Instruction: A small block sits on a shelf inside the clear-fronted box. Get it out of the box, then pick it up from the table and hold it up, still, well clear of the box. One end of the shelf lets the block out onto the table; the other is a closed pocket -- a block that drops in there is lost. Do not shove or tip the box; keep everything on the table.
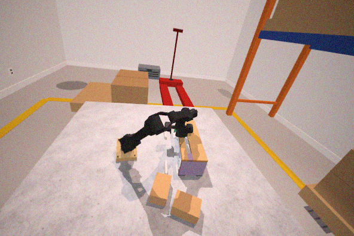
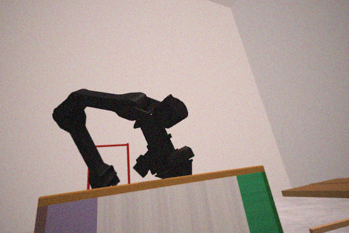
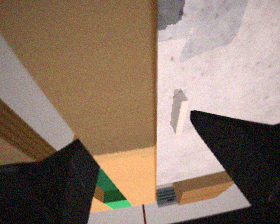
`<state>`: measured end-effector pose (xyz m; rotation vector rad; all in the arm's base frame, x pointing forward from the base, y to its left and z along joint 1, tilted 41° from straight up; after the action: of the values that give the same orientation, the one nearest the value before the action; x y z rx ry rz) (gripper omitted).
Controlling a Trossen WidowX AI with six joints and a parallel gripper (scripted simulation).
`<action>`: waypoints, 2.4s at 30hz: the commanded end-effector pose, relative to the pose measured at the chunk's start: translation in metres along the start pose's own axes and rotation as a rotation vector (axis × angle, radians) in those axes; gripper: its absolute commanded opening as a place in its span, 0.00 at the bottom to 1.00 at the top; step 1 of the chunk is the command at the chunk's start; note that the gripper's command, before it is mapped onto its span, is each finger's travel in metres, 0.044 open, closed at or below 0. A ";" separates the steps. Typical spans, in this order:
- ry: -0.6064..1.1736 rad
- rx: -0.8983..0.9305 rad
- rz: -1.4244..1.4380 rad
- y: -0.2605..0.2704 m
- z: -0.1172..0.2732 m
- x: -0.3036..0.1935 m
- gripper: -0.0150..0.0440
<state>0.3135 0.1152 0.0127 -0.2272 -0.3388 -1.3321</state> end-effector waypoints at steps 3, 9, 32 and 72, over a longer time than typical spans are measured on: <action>0.007 -0.003 0.004 0.002 -0.004 -0.010 0.93; 0.007 -0.003 0.004 0.003 -0.006 -0.016 0.93; 0.008 -0.002 0.004 0.009 -0.014 -0.037 0.93; -0.051 0.038 0.449 0.015 0.041 -0.090 0.74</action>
<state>0.3102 0.2023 0.0233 -0.2432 -0.3355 -1.1543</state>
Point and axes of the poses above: the point midway between the two fingers, 35 mm back from their tips, its own z axis back along the fingers, its own y axis across the jaws, x = y × z, the point moved 1 cm from there along z, back along the fingers, and after that the axes turned 15 degrees about z, right-handed, at the moved point
